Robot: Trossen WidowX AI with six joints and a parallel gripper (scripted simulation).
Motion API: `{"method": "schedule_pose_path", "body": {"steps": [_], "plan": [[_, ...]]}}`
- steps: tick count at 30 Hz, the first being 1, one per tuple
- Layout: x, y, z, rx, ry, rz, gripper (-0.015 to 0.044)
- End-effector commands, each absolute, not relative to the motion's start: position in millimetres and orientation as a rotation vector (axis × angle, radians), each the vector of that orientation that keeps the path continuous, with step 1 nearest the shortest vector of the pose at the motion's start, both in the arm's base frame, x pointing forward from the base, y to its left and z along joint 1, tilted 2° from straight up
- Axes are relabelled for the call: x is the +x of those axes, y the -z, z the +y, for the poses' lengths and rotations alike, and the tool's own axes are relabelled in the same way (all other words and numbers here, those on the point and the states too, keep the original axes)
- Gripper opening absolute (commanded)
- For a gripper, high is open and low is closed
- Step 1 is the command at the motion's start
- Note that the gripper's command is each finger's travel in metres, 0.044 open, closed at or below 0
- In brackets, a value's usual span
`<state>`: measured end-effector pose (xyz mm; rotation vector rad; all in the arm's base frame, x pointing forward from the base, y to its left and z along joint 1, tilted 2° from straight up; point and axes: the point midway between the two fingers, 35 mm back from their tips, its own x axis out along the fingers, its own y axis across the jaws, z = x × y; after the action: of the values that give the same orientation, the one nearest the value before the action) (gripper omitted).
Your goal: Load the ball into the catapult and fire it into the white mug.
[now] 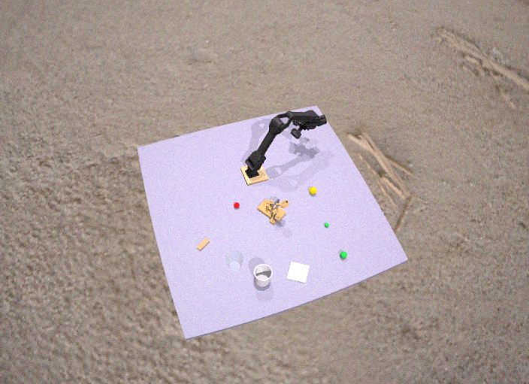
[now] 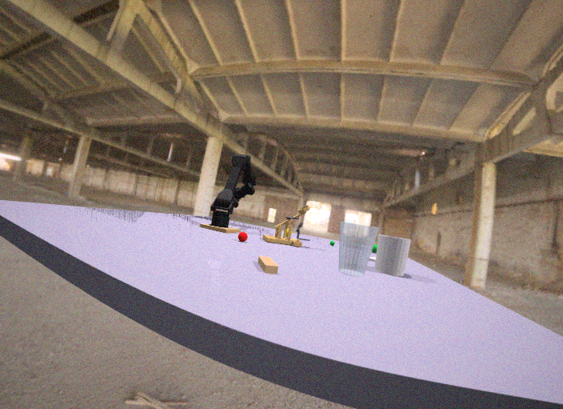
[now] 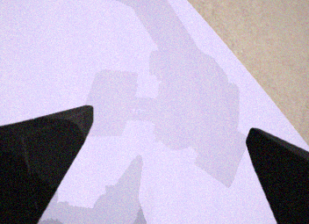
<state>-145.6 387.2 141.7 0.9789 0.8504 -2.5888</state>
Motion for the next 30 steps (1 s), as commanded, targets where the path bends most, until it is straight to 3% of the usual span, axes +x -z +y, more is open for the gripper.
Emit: {"method": "schedule_pose_path", "body": {"steps": [1,30], "plan": [[-126,-142,390,1.055,2.639,0.777,0.044],[23,-150,388,1.541,3.003,0.11,0.044]]}}
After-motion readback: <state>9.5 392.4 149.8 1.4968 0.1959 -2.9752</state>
